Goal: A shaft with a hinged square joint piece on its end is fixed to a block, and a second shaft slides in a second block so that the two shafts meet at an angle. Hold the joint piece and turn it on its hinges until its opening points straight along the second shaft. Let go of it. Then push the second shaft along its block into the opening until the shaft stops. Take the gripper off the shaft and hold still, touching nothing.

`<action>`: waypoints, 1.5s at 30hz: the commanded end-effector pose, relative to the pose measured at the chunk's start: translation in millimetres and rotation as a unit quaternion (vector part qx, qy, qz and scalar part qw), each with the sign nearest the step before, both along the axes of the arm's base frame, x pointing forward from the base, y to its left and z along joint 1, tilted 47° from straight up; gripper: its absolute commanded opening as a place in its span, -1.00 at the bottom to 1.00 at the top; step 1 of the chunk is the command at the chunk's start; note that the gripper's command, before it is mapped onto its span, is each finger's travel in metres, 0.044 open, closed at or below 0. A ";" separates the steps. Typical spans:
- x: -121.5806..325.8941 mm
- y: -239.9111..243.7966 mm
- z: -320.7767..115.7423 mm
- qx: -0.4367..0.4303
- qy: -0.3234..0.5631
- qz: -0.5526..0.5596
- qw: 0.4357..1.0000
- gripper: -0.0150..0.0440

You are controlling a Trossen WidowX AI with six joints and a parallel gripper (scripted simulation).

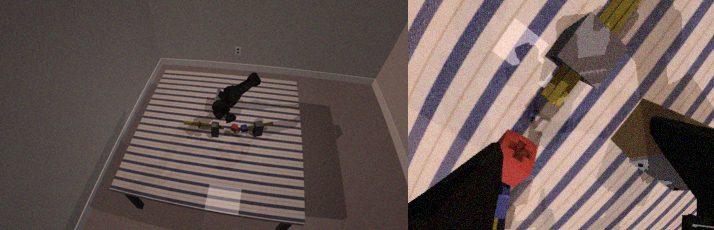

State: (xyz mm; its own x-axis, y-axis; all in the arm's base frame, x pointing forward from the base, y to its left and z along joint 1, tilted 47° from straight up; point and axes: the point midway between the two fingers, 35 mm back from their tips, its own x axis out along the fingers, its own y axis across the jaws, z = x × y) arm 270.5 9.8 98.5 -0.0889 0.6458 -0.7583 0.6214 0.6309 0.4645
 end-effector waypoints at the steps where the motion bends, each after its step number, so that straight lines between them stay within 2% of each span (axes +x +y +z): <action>1: -2.0 1.9 -2.3 -0.013 0.034 -0.037 0.999 1.00; 14: -2.2 6.3 -3.9 -0.047 0.132 -0.166 0.976 1.00; 28: -2.1 10.8 -5.3 -0.078 0.226 -0.305 0.922 1.00; 35: -1.9 13.5 -8.0 -0.080 0.230 -0.312 0.918 1.00; 45: -4.9 51.2 -44.1 -0.082 0.230 -0.312 0.918 1.00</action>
